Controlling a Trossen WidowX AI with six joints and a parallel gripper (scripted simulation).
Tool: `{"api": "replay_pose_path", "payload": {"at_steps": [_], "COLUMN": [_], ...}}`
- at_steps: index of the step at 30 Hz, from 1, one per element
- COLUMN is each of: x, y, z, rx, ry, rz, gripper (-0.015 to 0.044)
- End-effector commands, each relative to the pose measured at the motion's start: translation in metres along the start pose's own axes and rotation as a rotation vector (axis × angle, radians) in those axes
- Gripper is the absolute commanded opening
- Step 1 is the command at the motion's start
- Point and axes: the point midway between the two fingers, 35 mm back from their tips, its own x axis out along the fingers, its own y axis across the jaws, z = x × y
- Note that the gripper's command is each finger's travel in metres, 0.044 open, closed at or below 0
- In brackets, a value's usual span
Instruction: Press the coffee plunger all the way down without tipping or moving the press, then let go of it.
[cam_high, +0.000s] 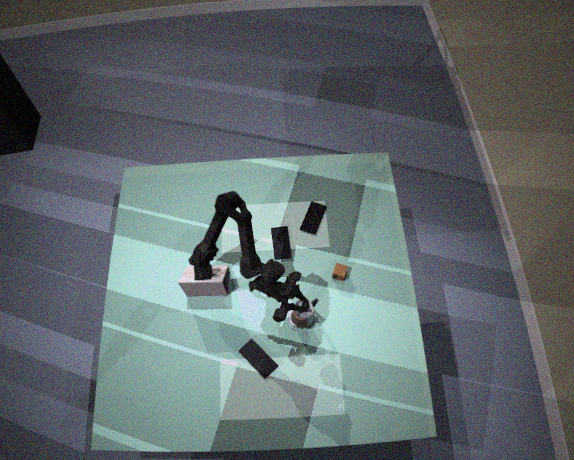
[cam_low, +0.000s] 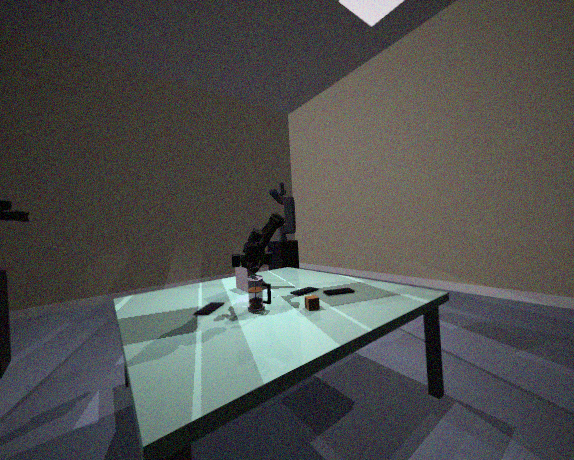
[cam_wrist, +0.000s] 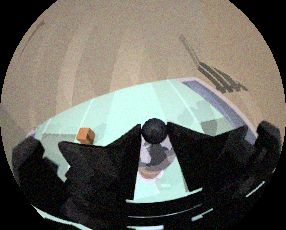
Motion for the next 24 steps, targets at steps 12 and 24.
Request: {"api": "replay_pose_path", "payload": {"at_steps": [12,24], "x": [0.0062,0.0079], "y": [-0.0001,-0.0004], "z": [-0.0076,-0.0061], "rx": [0.013,0.013], "ry": [0.031,0.03], "rz": [0.003,0.003], "gripper": [0.0121,0.0121]}}
